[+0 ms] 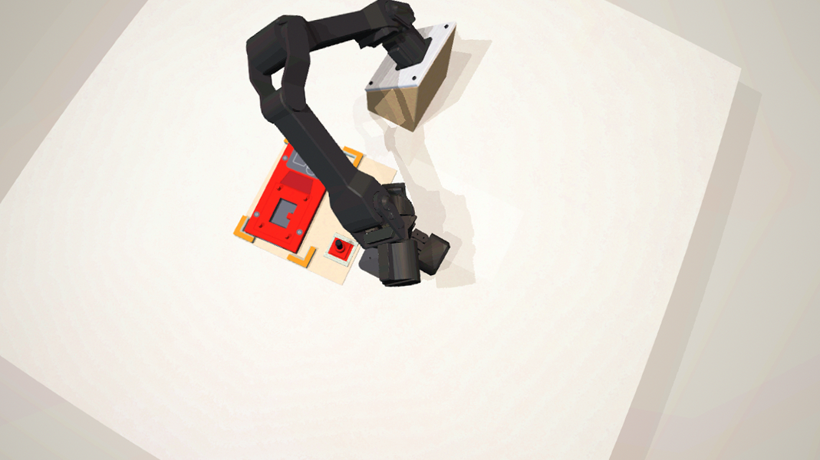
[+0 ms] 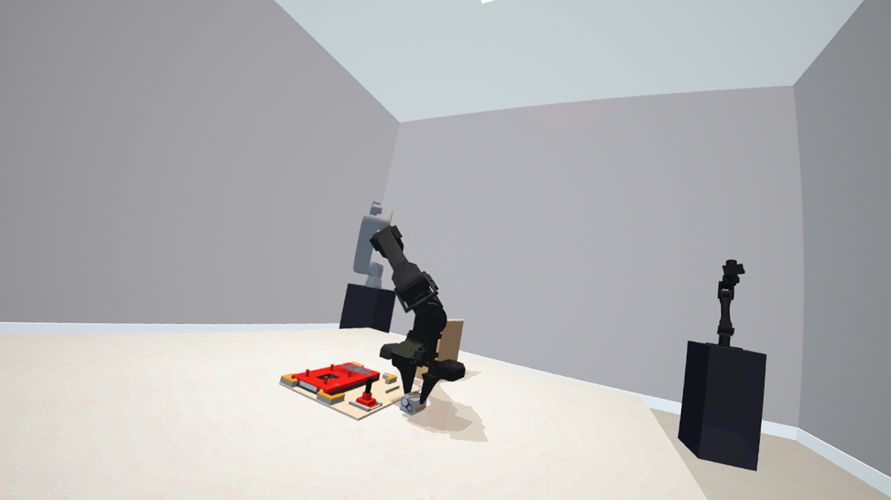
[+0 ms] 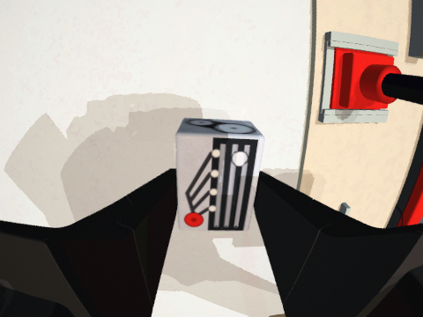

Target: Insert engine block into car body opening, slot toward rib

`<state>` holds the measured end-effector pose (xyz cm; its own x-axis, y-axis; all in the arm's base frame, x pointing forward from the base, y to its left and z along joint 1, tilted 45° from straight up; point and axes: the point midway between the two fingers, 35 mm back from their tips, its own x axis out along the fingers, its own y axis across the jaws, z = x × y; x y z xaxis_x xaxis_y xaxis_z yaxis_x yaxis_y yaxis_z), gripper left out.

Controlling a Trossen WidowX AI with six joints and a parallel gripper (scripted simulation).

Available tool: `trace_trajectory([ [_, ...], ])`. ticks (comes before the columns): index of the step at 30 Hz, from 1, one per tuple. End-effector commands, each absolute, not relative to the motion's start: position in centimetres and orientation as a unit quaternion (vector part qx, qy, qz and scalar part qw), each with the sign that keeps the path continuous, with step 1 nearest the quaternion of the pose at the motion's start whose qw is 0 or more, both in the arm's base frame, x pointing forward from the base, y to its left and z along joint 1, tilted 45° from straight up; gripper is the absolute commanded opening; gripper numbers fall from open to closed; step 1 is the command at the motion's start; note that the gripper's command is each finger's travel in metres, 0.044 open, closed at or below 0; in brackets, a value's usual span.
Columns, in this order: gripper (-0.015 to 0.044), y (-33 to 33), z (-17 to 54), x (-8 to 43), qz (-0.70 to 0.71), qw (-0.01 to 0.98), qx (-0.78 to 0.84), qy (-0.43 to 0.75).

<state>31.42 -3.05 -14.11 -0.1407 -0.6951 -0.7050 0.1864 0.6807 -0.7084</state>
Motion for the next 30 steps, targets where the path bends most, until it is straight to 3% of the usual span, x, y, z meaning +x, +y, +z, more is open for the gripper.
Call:
trace_trajectory([
  [1,0.0,-1.8,-13.2,32.1,-0.348,0.633,-0.187,0.665],
  [30,0.0,4.4,-6.7,33.0,-0.348,0.633,-0.187,0.666],
])
